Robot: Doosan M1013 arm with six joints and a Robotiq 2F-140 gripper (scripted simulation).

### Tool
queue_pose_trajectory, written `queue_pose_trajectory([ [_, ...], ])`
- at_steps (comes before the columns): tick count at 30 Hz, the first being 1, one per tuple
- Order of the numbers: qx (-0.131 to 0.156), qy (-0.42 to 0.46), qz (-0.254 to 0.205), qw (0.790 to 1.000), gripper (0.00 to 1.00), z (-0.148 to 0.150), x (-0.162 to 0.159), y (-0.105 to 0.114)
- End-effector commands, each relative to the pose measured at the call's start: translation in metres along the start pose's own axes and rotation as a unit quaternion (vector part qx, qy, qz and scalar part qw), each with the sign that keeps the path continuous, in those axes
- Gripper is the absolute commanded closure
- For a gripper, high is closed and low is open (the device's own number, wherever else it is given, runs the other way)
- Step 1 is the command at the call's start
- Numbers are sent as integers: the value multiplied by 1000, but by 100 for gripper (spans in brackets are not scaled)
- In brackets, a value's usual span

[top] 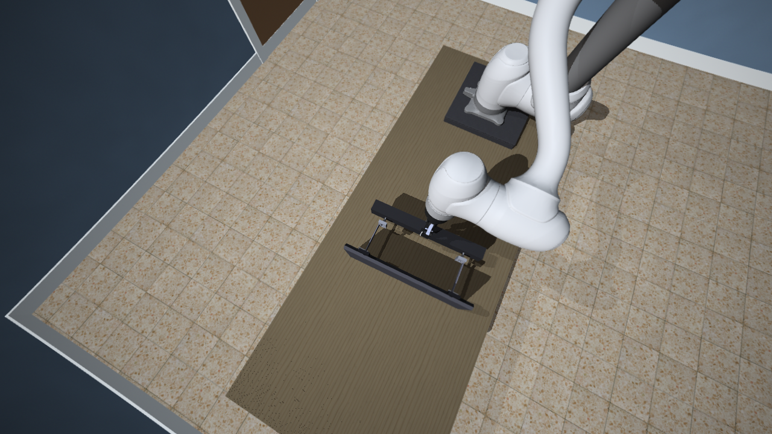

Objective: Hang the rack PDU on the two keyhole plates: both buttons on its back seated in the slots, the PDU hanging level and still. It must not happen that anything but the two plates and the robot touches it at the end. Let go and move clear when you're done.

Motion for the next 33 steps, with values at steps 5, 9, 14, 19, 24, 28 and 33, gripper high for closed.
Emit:
queue_pose_trajectory([
  [5, 0, -2, -3, 1000, 100, -7, 3, 0],
  [9, 0, -2, -3, 1000, 100, -10, 3, 0],
  [14, 0, -2, -3, 1000, 100, -14, 4, 0],
  [19, 0, -2, -3, 1000, 100, -15, 4, 0],
  [24, 0, -2, -3, 1000, 100, -17, 4, 0],
  [28, 0, -2, -3, 1000, 100, -17, 4, 0],
  [33, 0, -2, -3, 1000, 100, -17, 4, 0],
])
Point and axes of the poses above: the point where the finger pads meet when closed, its own y axis back along the fingers, its own z axis across the jaws, x = y × z, the point moved 10 cm from there along y, back along the fingers, and after that the axes turned 6 degrees about y, right-handed, at the moved point
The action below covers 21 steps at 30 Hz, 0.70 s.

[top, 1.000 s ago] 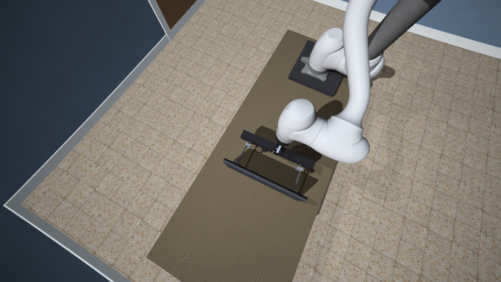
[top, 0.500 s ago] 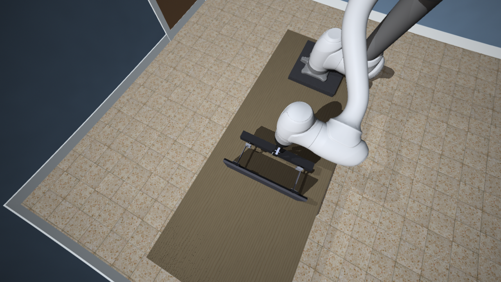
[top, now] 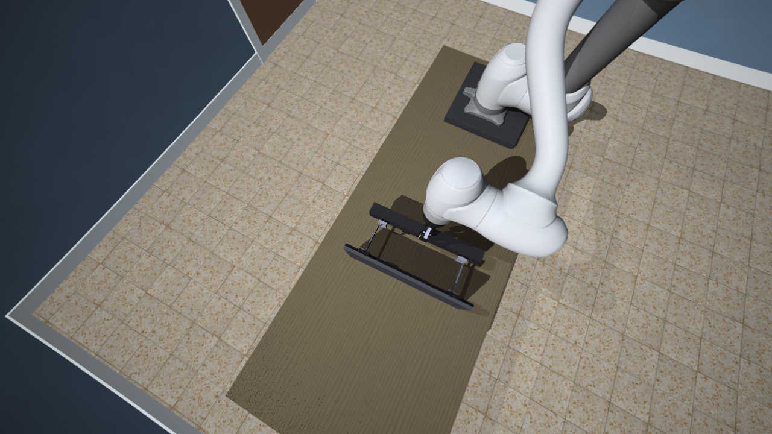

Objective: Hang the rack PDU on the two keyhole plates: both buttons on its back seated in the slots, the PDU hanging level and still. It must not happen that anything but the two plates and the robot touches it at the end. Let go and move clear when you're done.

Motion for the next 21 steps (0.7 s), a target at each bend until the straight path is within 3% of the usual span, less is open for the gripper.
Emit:
queue_pose_trajectory([
  [1, 2, -2, -2, 1000, 100, -4, 2, 0],
  [21, 2, -2, -2, 1000, 100, 7, 0, -1],
])
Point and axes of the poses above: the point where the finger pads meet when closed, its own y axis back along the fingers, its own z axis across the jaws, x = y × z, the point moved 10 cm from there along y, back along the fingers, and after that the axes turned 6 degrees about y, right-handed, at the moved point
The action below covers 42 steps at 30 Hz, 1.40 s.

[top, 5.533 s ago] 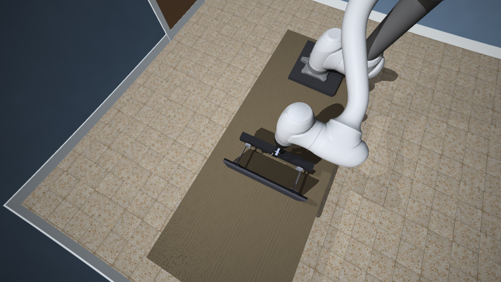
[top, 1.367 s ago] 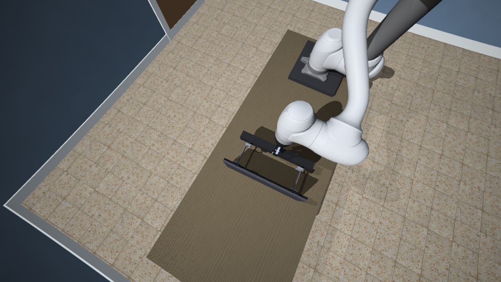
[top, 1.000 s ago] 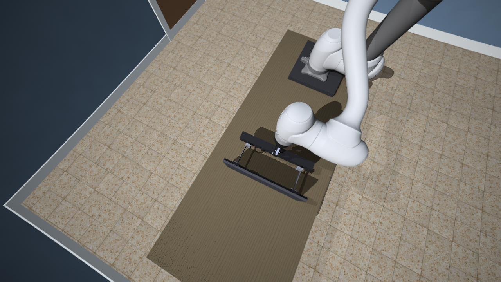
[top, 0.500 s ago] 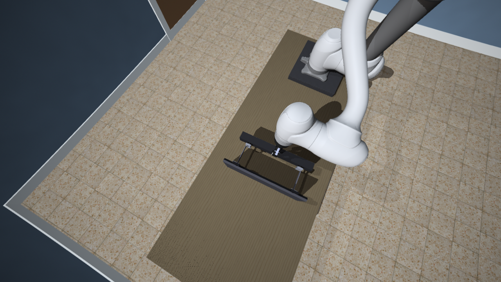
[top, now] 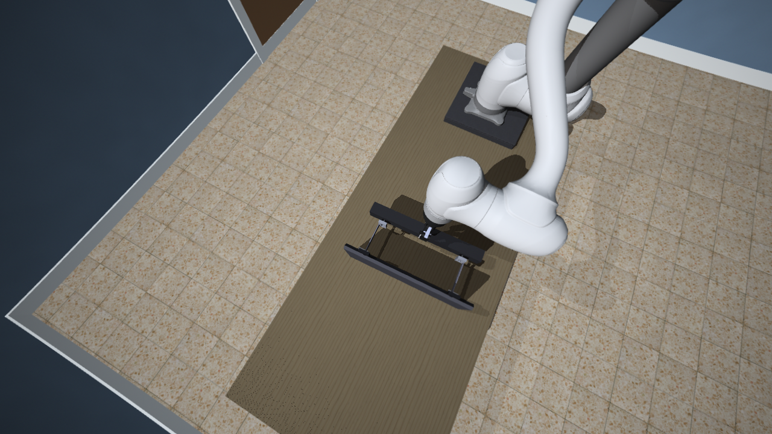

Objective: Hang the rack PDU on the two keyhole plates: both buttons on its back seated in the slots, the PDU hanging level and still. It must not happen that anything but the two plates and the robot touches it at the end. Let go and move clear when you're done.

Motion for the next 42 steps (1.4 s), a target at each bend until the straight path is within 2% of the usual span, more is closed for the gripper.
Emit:
queue_pose_trajectory([
  [1, 1, -2, -2, 1000, 100, 6, 0, 0],
  [42, 1, -2, -2, 1000, 100, 10, -1, 1],
])
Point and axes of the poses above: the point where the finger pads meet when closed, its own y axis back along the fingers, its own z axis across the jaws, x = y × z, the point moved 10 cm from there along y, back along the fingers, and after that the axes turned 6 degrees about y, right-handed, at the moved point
